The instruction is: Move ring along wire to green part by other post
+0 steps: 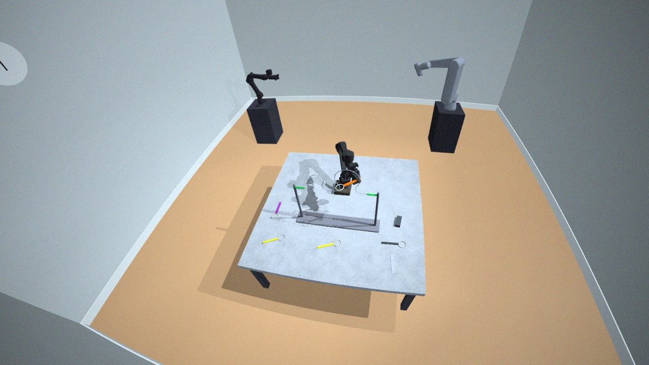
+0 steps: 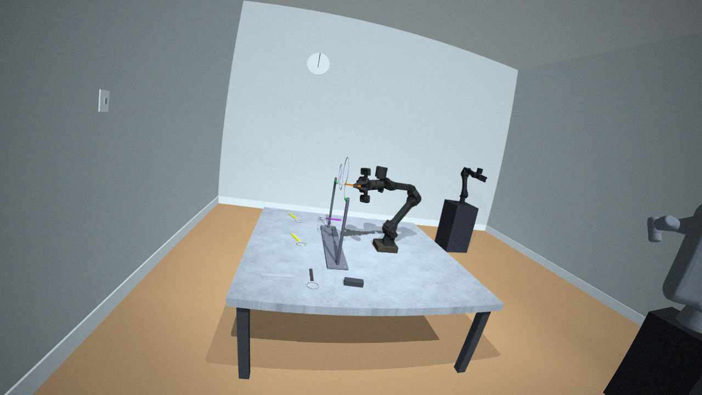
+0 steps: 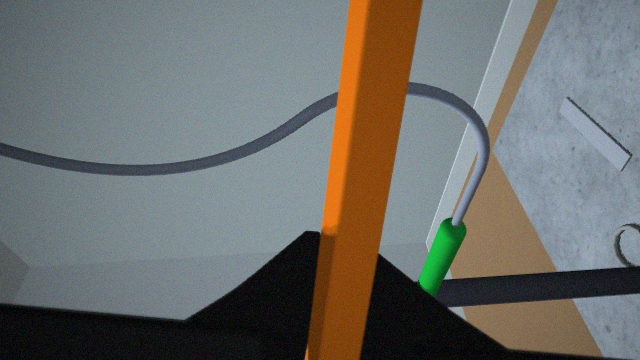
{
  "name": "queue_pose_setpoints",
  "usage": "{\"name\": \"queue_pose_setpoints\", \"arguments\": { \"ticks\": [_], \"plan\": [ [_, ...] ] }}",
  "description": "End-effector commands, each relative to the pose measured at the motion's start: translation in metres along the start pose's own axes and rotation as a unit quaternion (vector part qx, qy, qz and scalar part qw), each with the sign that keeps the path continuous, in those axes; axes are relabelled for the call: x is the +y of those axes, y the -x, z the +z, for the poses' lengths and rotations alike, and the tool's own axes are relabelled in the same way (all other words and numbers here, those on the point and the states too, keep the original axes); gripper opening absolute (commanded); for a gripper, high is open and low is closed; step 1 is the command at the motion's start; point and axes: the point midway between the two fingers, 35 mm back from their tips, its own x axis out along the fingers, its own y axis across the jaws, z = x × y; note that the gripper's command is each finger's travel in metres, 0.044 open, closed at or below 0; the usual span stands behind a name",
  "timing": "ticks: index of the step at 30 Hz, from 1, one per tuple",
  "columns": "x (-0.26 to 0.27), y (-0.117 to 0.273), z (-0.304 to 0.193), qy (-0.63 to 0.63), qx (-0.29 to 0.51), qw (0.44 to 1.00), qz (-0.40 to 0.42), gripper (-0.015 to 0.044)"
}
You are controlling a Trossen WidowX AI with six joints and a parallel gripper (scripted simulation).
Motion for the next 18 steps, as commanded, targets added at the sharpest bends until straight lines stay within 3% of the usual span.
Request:
{"name": "queue_pose_setpoints", "arguments": {
  "ticks": [1,18],
  "plan": [
    [0.014,0.002,-0.001,-0.025,0.005,0.999,0.020,-0.0150],
    [0.045,0.009,0.004,-0.112,0.017,0.991,0.068,-0.0150]
  ]
}}
